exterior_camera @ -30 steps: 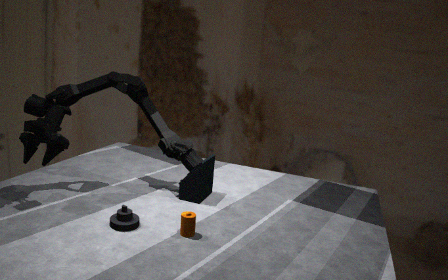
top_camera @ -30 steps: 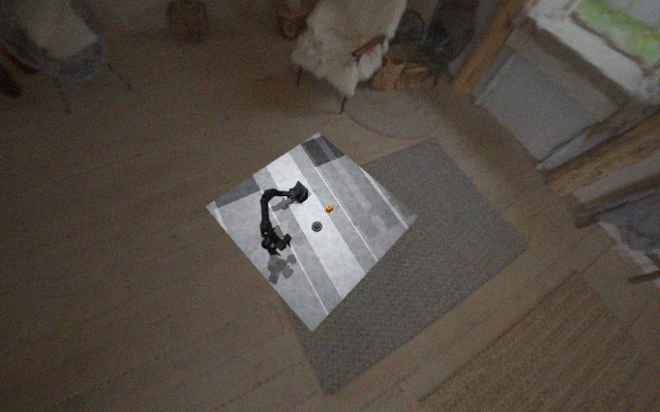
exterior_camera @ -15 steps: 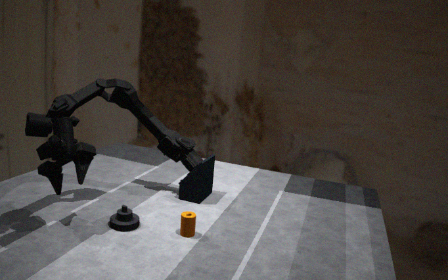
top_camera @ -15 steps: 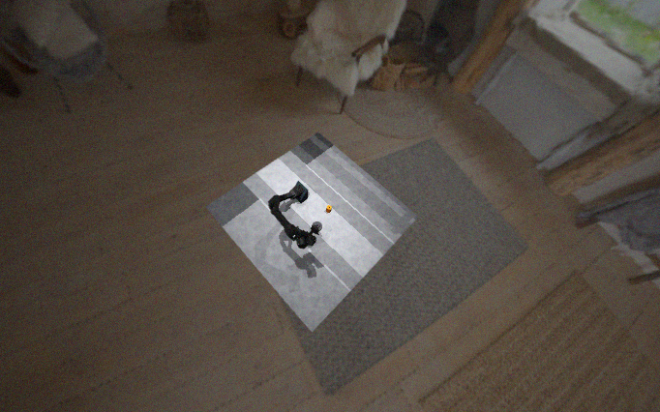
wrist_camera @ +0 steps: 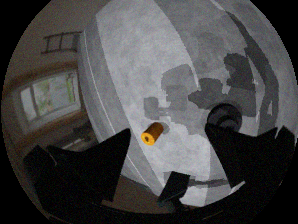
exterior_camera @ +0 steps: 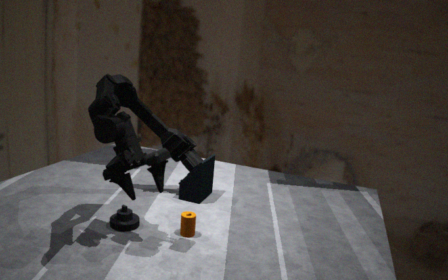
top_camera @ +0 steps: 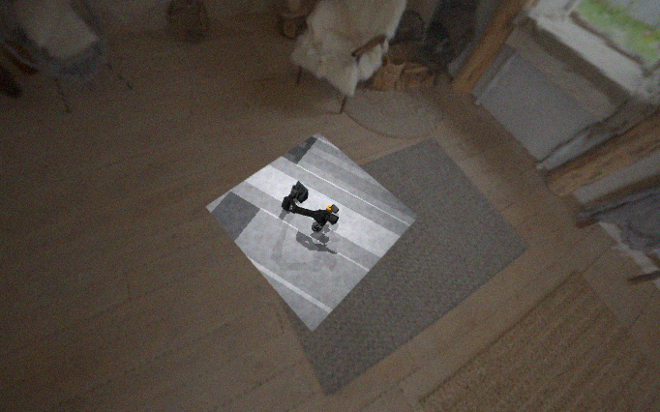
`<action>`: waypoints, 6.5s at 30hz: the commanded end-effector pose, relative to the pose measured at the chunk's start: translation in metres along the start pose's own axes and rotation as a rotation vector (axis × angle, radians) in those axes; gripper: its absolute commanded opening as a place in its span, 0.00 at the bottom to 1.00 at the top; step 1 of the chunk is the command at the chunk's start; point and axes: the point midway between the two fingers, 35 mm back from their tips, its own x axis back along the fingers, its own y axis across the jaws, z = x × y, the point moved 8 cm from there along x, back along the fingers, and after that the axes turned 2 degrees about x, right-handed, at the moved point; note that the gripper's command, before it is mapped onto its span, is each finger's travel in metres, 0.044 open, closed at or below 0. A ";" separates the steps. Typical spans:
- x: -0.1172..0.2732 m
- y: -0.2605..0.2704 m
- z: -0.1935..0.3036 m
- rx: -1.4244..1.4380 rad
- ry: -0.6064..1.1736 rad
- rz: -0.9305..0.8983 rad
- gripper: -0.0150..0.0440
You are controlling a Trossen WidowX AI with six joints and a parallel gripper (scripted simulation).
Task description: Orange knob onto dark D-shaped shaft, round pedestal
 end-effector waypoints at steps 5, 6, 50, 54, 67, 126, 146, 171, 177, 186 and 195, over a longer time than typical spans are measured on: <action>-0.039 0.106 0.068 -0.002 0.045 0.350 1.00; -0.043 0.116 0.078 0.002 0.026 0.400 1.00; -0.117 0.091 0.083 0.007 0.000 0.453 1.00; -0.123 0.089 0.083 0.007 -0.001 0.453 1.00; -0.141 0.079 0.083 0.007 -0.001 0.456 1.00; -0.025 0.128 0.080 0.009 0.002 0.447 0.25; -0.014 0.071 0.055 0.016 -0.001 0.427 0.25; -0.003 -0.005 0.040 0.014 -0.004 0.439 0.25; 0.000 -0.024 0.040 0.011 -0.003 0.448 0.25; 0.003 -0.049 0.041 0.008 0.001 0.463 0.25; -0.013 -0.057 0.041 0.007 0.000 0.464 0.25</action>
